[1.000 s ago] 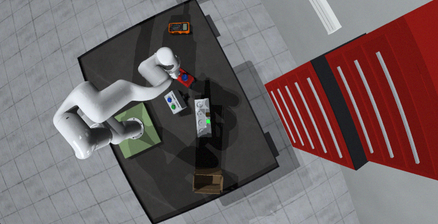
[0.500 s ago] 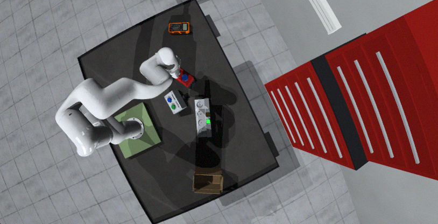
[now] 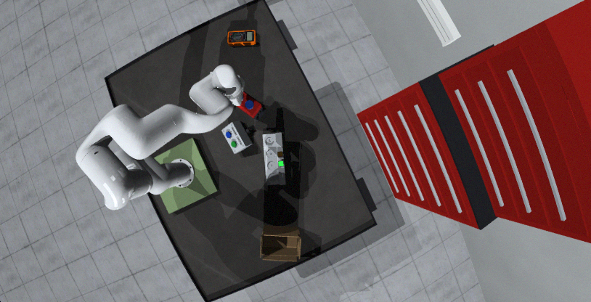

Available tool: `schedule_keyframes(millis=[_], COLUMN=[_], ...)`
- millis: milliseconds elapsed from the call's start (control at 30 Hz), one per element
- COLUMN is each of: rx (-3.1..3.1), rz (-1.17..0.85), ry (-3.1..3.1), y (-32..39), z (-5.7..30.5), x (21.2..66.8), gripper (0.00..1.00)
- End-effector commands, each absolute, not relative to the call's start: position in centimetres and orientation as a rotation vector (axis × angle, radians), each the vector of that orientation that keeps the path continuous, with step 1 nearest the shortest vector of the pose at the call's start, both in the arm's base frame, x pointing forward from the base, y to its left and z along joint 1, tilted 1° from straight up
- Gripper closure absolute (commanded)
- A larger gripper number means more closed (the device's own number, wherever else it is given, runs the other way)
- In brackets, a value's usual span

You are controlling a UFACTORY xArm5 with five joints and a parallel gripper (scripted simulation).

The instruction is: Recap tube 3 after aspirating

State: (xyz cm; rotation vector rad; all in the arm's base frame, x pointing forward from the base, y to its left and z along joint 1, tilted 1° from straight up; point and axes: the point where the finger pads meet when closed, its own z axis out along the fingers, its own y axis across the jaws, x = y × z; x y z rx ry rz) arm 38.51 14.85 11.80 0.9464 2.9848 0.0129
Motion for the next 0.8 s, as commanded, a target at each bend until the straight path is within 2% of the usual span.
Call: schedule_keyframes(millis=[0, 767], rx=[0.944, 0.944], rz=[0.007, 0.007], ry=[2.978, 2.978], y=[14.88, 14.88], z=[11.71, 10.95], x=[38.60, 38.62], gripper=[1.00, 1.00])
